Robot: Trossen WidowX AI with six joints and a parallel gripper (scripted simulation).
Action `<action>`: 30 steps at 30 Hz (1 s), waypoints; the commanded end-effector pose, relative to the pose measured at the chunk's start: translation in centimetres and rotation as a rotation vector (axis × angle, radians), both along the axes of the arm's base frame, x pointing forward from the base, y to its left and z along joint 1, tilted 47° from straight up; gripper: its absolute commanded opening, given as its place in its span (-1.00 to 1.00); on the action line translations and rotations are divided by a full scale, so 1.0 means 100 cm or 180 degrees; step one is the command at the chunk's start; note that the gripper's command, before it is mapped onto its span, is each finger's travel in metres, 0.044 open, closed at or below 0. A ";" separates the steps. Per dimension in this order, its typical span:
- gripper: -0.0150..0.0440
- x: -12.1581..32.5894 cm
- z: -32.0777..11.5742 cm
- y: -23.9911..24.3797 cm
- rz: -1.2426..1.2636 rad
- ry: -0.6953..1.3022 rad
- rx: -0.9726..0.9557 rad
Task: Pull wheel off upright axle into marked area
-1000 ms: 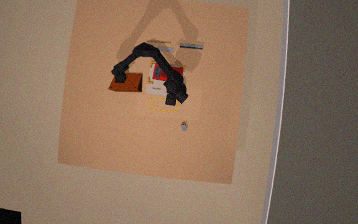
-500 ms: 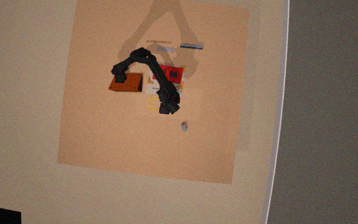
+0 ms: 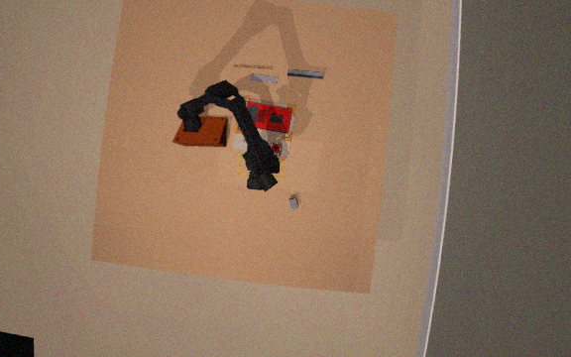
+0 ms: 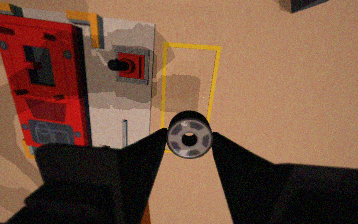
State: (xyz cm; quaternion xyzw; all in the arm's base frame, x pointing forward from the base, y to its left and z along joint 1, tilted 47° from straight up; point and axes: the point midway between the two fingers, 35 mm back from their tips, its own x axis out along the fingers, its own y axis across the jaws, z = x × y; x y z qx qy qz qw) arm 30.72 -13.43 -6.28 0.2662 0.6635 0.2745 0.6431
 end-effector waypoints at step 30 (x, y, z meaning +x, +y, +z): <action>0.13 -0.005 -0.064 0.068 0.0035 0.0027 0.0024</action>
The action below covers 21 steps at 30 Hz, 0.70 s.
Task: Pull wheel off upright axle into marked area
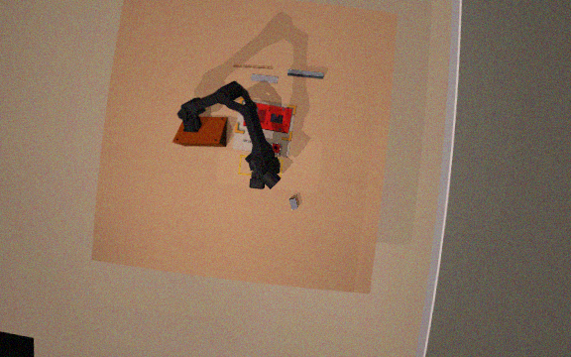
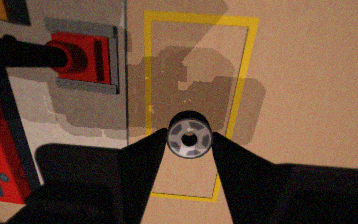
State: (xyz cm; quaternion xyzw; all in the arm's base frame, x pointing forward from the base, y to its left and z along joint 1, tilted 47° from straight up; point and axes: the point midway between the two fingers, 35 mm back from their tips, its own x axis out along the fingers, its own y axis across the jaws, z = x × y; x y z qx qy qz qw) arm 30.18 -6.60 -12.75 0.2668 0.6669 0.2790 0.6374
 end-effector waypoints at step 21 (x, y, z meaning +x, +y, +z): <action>1.00 -0.049 0.078 -0.053 -0.0046 0.0020 -0.0003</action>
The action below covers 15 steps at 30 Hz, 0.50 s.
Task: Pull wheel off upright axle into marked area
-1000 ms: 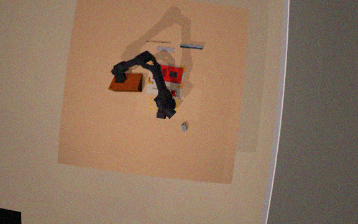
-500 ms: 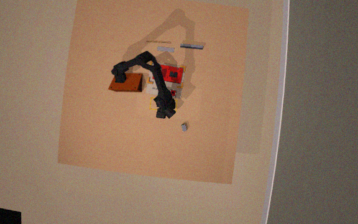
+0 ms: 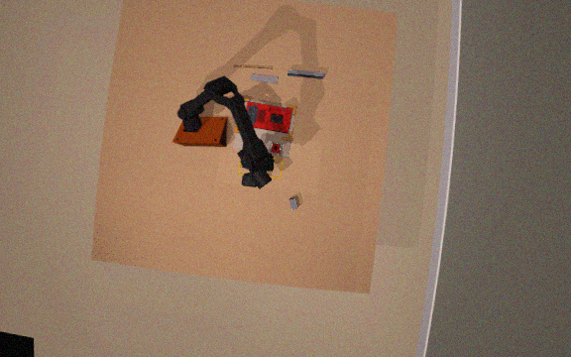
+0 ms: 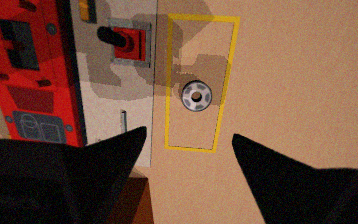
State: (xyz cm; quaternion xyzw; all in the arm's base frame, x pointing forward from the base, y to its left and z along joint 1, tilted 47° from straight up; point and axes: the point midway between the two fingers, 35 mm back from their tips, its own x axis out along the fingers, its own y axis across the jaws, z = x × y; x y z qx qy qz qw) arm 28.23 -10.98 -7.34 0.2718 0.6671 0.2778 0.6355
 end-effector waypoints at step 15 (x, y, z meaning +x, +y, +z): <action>1.00 -0.059 0.046 -0.010 -0.0007 0.0006 -0.0015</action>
